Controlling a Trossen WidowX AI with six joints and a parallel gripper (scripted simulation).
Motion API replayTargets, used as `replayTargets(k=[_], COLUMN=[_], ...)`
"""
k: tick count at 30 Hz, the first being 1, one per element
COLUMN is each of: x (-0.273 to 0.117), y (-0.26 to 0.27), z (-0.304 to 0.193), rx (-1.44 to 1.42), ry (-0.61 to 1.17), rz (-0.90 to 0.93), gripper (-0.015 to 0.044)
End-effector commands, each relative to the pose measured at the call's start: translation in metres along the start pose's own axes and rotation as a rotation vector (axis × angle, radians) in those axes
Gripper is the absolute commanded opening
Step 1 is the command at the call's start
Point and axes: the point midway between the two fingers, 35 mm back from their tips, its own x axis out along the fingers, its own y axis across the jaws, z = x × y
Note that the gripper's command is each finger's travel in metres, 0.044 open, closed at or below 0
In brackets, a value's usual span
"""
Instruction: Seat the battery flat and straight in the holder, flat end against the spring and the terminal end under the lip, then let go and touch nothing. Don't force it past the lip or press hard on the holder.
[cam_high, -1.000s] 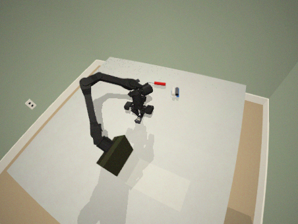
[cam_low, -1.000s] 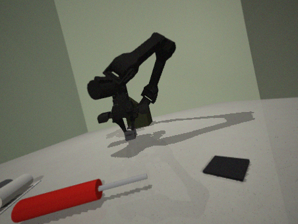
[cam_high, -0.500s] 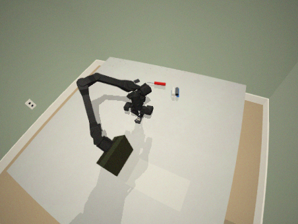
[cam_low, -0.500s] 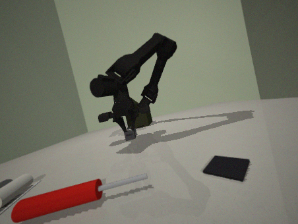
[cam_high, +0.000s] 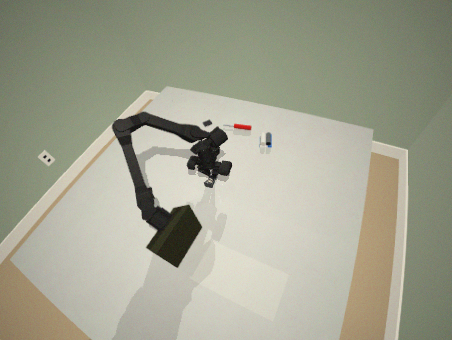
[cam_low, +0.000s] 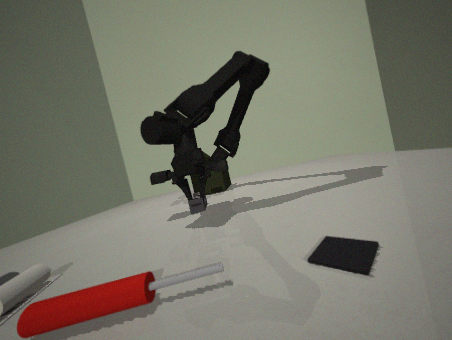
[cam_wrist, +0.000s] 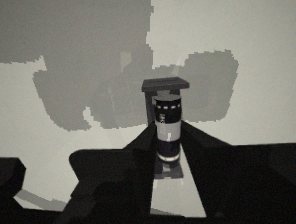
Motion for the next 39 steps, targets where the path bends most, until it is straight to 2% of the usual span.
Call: replayTargets(k=[1,39], x=[0.002,0.002], y=[0.002,0.003], z=[0.0,-0.016], rx=[-0.006,-0.007], ry=[-0.021,-0.106], rz=[0.006,-0.009], gripper=[0.008,0.008])
